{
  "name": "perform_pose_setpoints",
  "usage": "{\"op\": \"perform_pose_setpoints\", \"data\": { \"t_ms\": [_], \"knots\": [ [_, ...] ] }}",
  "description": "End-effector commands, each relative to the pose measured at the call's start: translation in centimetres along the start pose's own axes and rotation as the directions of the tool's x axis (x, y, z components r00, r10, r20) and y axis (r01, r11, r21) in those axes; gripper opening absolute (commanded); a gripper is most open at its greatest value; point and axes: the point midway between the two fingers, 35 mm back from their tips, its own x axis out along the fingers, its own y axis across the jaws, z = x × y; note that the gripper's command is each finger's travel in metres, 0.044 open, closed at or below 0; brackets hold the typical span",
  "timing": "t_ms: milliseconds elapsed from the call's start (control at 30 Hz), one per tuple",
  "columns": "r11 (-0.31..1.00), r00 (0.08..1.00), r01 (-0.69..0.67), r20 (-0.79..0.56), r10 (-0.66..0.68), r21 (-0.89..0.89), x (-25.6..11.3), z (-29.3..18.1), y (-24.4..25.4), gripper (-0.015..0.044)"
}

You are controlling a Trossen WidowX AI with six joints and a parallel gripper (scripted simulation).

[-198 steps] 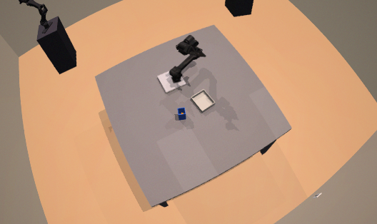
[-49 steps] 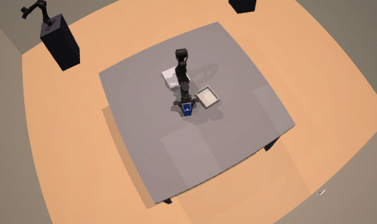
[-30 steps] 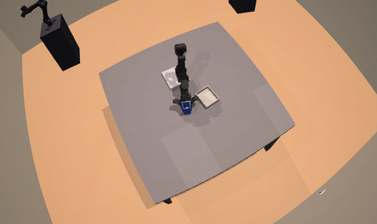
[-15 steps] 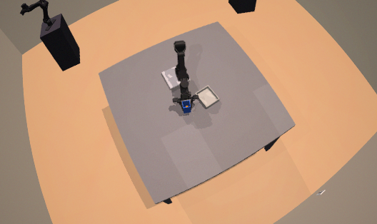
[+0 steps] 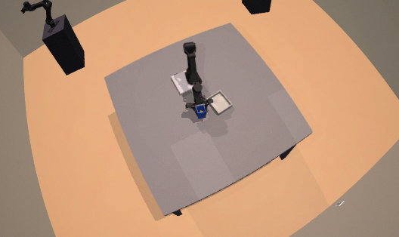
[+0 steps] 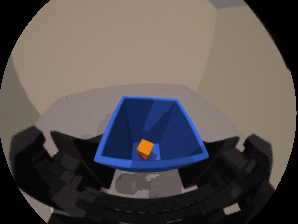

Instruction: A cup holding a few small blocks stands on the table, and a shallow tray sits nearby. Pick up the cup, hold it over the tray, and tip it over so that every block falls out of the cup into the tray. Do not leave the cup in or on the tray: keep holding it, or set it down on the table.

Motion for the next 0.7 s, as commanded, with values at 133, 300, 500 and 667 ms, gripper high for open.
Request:
{"op": "perform_pose_setpoints", "data": {
  "t_ms": [133, 300, 500, 667],
  "knots": [
    [0.991, 0.992, -0.122, 0.007, 0.123, -0.057, -0.6, 0.6, 4.0, 0.0000],
    [0.977, 0.981, -0.195, 0.001, 0.196, -0.089, -1.2, 0.6, 6.5, 0.0000],
    [0.951, 0.959, -0.281, -0.008, 0.282, -0.127, -2.2, 0.5, 9.3, 0.0000],
    [0.923, 0.936, -0.351, -0.019, 0.352, -0.157, -3.2, 0.3, 11.6, 0.0000]
  ]
}}
